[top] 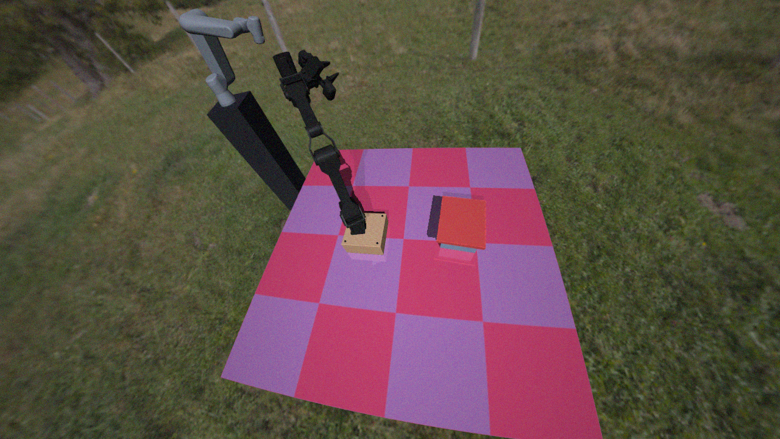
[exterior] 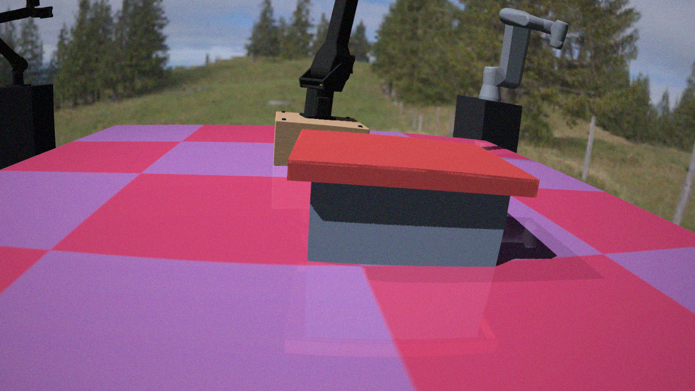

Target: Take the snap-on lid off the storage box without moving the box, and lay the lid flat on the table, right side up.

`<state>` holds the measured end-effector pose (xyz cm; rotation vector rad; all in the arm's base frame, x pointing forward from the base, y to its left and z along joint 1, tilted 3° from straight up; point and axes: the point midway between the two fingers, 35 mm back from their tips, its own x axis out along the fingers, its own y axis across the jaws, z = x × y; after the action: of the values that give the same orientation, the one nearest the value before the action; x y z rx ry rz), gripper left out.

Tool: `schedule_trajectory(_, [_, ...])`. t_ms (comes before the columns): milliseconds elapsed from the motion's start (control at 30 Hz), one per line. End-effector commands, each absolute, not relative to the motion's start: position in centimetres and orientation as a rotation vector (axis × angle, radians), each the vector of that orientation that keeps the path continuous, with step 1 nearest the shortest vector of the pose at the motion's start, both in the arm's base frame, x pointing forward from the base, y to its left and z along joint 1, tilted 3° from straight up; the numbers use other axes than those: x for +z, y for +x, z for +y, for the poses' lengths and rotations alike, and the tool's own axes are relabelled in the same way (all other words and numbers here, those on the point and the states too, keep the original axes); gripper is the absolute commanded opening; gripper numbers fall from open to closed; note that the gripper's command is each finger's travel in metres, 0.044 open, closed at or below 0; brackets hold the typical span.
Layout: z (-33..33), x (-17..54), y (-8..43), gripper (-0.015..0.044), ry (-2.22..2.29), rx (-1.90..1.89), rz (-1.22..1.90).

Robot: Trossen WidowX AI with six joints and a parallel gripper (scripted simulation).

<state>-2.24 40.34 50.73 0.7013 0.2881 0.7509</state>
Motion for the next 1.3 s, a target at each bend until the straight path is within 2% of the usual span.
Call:
schedule_trajectory(0, [40.4, 48.5, 4.0, 0.0235, 0.753, 0.650, 0.301])
schedule_trajectory(133, [39.4, 45.8, 10.2, 0.0235, 0.802, 0.540, 0.316])
schedule_trajectory(200, [39.2, 45.3, 11.2, 0.0235, 0.812, 0.520, 0.320])
schedule_trajectory(300, [37.6, 43.0, 15.6, 0.0235, 0.856, 0.431, 0.336])
schedule_trajectory(467, [33.7, 38.9, 22.1, 0.0235, 0.939, 0.273, 0.363])
schedule_trajectory(733, [26.2, 32.9, 28.9, 0.0235, 1.079, 0.036, 0.393])
schedule_trajectory(1033, [15.7, 25.5, 32.9, 0.0235, 1.280, -0.267, 0.403])
schedule_trajectory(1267, [8.2, 20.0, 32.9, 0.0235, 1.450, -0.500, 0.384])
